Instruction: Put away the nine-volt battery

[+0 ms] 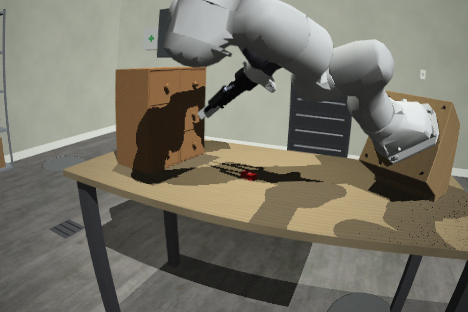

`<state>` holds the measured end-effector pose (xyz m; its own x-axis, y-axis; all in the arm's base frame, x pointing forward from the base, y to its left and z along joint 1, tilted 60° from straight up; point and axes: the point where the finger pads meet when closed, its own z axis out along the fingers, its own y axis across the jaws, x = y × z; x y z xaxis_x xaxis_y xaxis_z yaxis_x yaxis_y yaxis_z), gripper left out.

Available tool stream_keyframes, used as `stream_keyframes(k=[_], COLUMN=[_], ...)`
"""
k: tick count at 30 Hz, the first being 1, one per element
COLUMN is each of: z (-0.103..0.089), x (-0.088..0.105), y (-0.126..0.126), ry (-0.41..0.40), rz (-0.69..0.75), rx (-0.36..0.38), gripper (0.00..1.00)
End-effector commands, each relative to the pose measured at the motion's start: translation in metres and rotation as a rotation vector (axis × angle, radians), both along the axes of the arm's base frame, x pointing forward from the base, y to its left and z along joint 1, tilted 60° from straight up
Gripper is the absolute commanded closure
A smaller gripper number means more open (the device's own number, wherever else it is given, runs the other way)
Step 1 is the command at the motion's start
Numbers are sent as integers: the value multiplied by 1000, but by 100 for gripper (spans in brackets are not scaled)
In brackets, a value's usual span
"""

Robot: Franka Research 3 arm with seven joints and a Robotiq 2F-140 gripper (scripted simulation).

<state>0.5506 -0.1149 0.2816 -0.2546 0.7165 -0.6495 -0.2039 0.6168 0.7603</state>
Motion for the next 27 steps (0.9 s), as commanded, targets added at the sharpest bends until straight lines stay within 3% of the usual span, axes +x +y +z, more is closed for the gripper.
stream_keyframes(k=[1,13,27], z=[-1,0,8], x=[0,2,19], y=[1,0,-4], ry=[2,2,2], rz=[0,0,0], rx=[0,0,0], gripper=[80,80,80])
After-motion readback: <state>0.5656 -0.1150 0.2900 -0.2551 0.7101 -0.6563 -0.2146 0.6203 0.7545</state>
